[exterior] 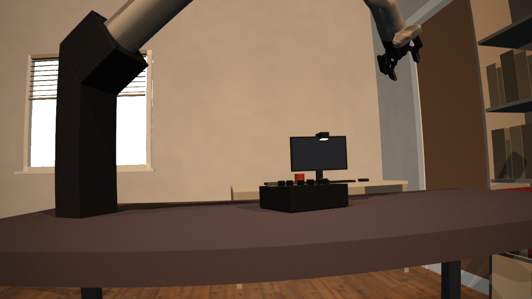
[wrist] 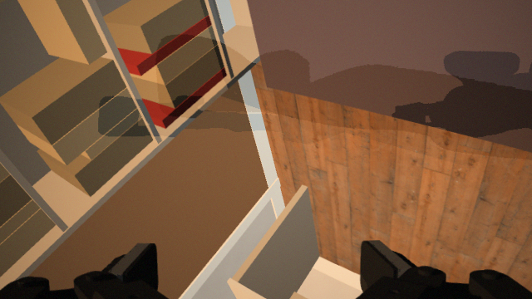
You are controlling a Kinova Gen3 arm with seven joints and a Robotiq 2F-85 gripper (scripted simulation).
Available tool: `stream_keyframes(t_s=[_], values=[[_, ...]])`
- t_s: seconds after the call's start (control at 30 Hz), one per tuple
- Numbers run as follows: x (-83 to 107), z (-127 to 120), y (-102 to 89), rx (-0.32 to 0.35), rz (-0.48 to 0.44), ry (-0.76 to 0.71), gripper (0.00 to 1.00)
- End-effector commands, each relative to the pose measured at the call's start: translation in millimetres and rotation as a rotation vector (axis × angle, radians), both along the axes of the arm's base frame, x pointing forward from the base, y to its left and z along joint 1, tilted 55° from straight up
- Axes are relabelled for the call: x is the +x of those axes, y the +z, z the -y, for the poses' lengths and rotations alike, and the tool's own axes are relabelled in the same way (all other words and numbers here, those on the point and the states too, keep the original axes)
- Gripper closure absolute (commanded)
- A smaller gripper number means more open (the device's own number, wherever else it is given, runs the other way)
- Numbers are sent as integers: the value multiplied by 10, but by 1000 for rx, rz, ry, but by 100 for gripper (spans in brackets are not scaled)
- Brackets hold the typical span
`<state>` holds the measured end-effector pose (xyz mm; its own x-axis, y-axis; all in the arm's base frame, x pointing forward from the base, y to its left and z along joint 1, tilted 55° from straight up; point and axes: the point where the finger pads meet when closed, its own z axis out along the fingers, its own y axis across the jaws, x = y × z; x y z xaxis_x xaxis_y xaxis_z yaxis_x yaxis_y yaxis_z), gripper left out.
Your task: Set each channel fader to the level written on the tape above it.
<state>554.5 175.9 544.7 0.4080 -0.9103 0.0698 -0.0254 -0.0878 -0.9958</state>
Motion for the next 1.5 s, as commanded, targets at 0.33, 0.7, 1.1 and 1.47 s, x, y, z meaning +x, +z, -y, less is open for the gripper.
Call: stream_keyframes(t_s=[0.33,0.7,1.1,1.47], values=[[-17,-81,-9,8,0,16,0],[2,-52,-186,1,-25,-16,0],[15,-14,-365,-7,-50,-48,0],[23,32,-543,-15,-75,-80,0]])
